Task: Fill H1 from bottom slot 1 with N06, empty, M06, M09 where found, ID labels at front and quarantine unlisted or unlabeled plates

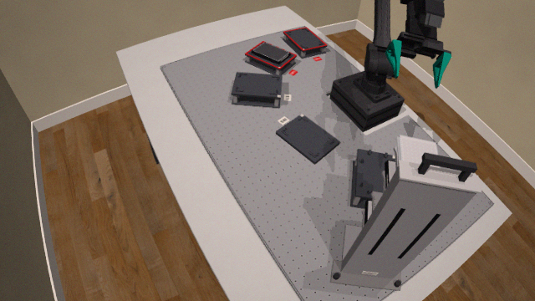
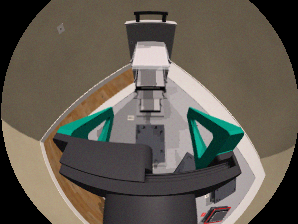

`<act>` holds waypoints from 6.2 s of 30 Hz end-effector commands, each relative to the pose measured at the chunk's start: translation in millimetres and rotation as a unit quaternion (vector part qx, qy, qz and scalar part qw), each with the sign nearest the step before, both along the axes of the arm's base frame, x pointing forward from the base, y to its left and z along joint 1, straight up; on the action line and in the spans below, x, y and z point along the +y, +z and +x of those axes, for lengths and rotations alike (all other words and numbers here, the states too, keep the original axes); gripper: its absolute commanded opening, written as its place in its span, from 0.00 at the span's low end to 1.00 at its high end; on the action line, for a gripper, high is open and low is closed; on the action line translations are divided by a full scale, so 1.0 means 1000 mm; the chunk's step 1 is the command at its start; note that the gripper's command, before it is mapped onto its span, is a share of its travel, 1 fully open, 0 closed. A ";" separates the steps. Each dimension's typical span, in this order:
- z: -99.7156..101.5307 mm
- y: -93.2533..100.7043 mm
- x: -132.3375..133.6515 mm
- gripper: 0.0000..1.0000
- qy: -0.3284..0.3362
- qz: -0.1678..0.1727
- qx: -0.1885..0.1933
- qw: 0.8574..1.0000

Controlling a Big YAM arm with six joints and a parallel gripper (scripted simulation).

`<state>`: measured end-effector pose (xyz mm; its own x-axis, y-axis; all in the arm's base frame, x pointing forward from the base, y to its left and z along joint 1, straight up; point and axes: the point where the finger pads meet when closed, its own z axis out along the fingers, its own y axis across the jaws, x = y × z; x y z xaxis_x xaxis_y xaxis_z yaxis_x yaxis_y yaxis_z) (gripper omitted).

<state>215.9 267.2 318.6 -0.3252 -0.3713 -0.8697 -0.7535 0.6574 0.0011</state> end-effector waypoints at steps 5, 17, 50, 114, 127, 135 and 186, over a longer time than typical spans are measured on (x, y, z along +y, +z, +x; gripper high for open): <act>0.009 0.003 0.006 1.00 -0.005 0.011 -0.005 1.000; 0.020 -0.010 0.018 1.00 -0.002 0.008 -0.009 1.000; 0.046 -0.036 0.048 1.00 0.000 0.010 -0.011 1.000; 0.056 -0.032 0.063 1.00 0.000 0.021 -0.016 1.000; 0.056 -0.032 0.063 1.00 0.000 0.021 -0.016 1.000; 0.046 -0.050 0.050 1.00 0.001 0.005 -0.006 1.000; 0.033 -0.106 0.042 1.00 0.002 0.012 -0.007 1.000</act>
<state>246.5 300.6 199.8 -0.3360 -0.3815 -0.8611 -0.7531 0.6579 0.0024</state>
